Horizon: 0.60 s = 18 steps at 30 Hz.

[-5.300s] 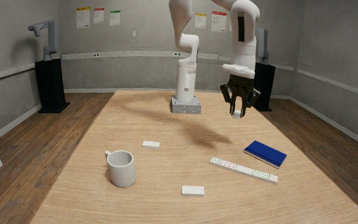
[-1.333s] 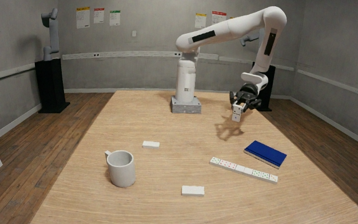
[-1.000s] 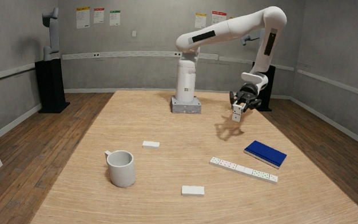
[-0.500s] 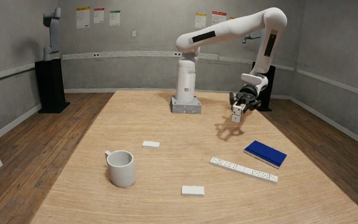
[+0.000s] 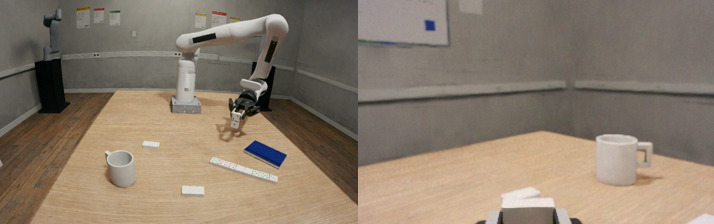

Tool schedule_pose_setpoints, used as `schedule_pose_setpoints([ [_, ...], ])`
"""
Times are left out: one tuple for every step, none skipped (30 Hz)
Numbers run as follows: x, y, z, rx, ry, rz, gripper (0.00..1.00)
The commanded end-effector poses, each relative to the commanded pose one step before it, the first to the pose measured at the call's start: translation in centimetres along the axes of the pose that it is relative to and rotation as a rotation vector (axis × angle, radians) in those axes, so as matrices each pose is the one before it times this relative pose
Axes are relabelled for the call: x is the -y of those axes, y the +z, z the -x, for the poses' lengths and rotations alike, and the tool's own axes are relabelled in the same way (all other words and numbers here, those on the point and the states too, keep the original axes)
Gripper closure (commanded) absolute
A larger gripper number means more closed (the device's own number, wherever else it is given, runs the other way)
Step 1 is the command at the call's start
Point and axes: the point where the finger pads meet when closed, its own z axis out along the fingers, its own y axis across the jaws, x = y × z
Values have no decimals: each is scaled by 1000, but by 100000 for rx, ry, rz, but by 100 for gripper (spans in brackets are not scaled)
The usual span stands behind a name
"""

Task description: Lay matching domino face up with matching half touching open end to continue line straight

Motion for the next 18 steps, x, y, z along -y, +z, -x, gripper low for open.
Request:
schedule_pose_setpoints([
  [-55, 268, 1429, 4, -321, -95, 69],
  [-4, 56, 302, -9, -22, 3, 69],
  [-1, 55, 302, -7, -13, 1, 69],
  [1, 55, 300, -5, -5, 0, 69],
  [0, 0, 0, 0, 0, 0, 69],
  [0, 0, 0, 0, 0, 0, 69],
  [113, 4, 169, 99, 454, -89, 69],
  [3, 53, 297, -3, 1, -1, 69],
  [2, 53, 293, -3, 1, -2, 69],
  [-25, 64, 318, -27, -104, 19, 69],
  [-28, 65, 317, -30, -120, 22, 69],
  [-10, 55, 289, -14, -45, 7, 69],
  [6, 47, 265, 0, 12, -4, 69],
  [14, 42, 246, 8, 45, -10, 69],
  [19, 38, 231, 12, 61, -13, 69],
  [20, 35, 217, 14, 69, -15, 69],
  [22, 32, 203, 15, 74, -15, 69],
  [5, 37, 207, 1, 13, -4, 69],
])
